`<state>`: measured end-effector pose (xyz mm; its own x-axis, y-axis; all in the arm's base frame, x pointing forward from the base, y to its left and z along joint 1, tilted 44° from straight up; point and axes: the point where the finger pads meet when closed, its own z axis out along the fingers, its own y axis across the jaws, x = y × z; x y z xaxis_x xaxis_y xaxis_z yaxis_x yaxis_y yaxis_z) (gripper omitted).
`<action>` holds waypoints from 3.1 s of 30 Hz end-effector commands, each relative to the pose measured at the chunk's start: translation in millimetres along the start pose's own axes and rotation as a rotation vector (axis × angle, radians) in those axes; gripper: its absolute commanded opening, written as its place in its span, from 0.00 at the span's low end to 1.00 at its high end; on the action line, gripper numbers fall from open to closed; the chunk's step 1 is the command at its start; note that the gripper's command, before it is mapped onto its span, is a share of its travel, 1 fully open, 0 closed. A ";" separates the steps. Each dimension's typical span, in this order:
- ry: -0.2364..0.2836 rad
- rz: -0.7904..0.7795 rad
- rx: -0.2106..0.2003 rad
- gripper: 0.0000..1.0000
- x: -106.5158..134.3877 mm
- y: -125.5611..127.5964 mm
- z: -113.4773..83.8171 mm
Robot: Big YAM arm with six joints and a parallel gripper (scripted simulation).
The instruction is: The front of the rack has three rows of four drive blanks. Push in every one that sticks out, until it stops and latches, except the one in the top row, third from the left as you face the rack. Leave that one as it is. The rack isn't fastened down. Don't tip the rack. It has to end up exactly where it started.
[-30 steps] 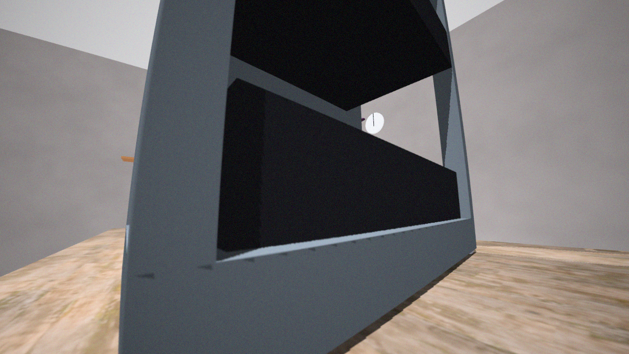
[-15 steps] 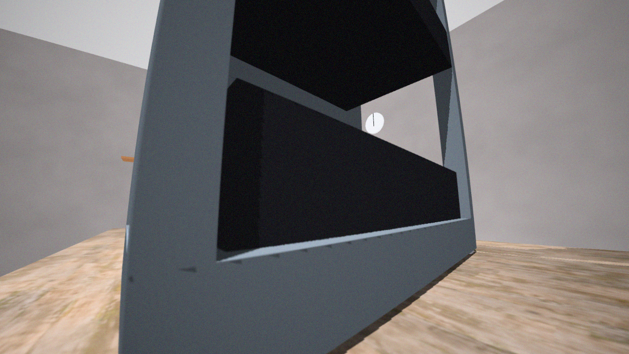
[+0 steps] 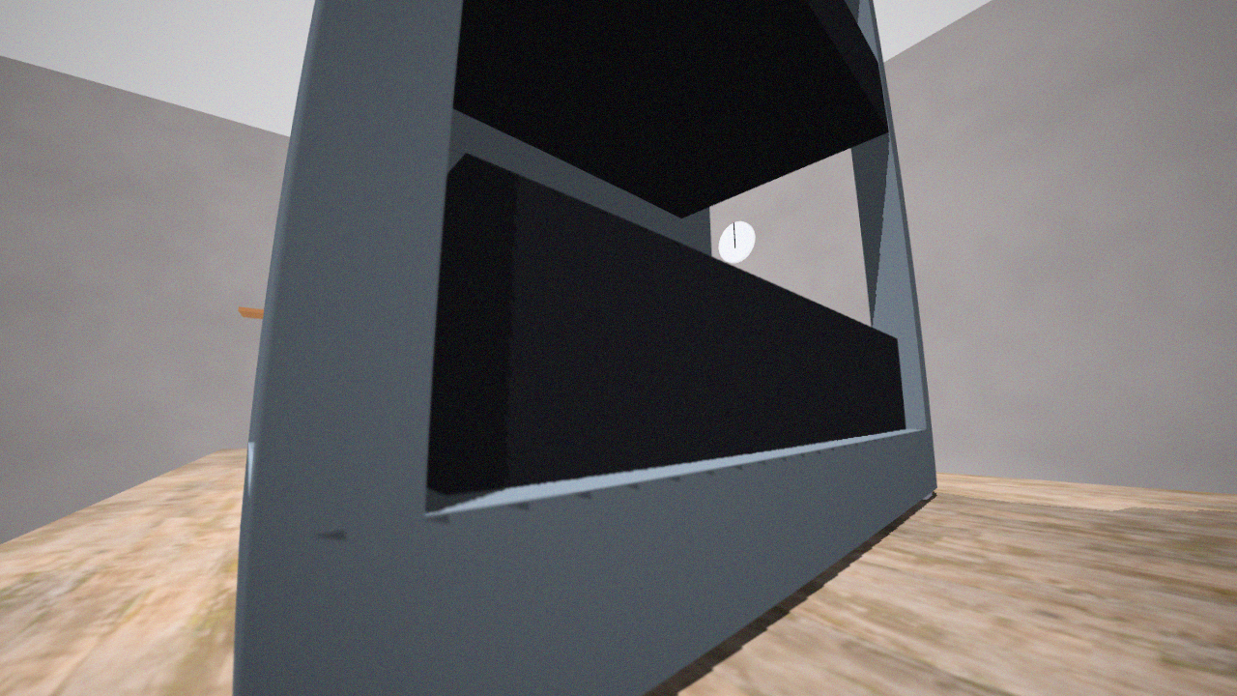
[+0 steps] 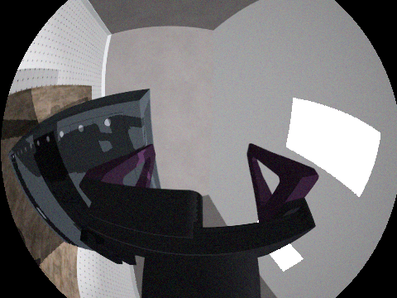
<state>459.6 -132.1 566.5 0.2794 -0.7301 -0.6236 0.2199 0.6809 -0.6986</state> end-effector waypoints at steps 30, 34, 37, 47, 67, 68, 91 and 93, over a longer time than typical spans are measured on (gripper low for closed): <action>0.119 0.033 -0.288 1.00 270.2 157.3 -226.1; 0.120 0.048 -0.311 1.00 273.0 172.8 -250.8; 0.119 0.056 -0.320 1.00 273.3 179.5 -261.5; 0.112 0.074 -0.349 1.00 270.2 200.1 -291.9; 0.124 0.072 -0.337 1.00 272.4 196.0 -305.7; 0.125 0.074 -0.337 1.00 272.7 196.2 -305.9; 0.126 0.072 -0.335 1.00 272.7 195.4 -306.4; 0.125 0.075 -0.336 1.00 273.4 196.8 -306.0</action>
<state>296.3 -214.7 154.2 0.1701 -0.7052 -0.6883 -0.1248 0.6774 -0.7249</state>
